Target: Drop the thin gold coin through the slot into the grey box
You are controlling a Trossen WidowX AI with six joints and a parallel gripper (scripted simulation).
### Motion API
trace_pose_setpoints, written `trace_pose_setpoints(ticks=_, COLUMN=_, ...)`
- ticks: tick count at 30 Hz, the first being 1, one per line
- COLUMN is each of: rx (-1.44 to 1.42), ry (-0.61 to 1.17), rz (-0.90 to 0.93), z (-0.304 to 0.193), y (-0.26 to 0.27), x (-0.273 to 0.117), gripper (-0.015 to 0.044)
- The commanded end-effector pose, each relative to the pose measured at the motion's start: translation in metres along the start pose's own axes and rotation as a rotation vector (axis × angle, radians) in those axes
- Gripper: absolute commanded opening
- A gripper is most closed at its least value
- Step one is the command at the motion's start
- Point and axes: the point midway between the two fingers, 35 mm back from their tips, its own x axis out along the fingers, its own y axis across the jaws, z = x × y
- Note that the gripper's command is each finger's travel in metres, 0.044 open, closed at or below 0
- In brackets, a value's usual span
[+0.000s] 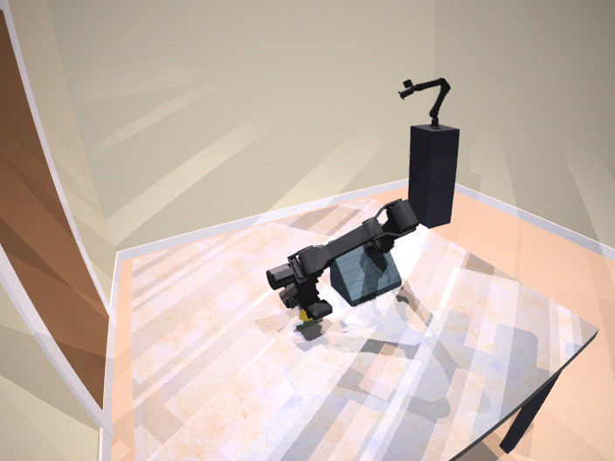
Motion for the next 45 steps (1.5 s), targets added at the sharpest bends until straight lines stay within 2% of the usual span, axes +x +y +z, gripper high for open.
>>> trace_pose_setpoints(ticks=1, rx=-0.008, ry=-0.008, rz=-0.002, z=0.004, y=0.0, x=-0.011, gripper=0.0)
trace_pose_setpoints(ticks=31, rx=-0.014, ry=-0.008, rz=0.001, z=0.0, y=0.001, x=-0.081, gripper=0.0)
trace_pose_setpoints(ticks=45, rx=-0.472, ry=-0.008, rz=-0.001, z=0.004, y=0.001, x=-0.081, gripper=0.0)
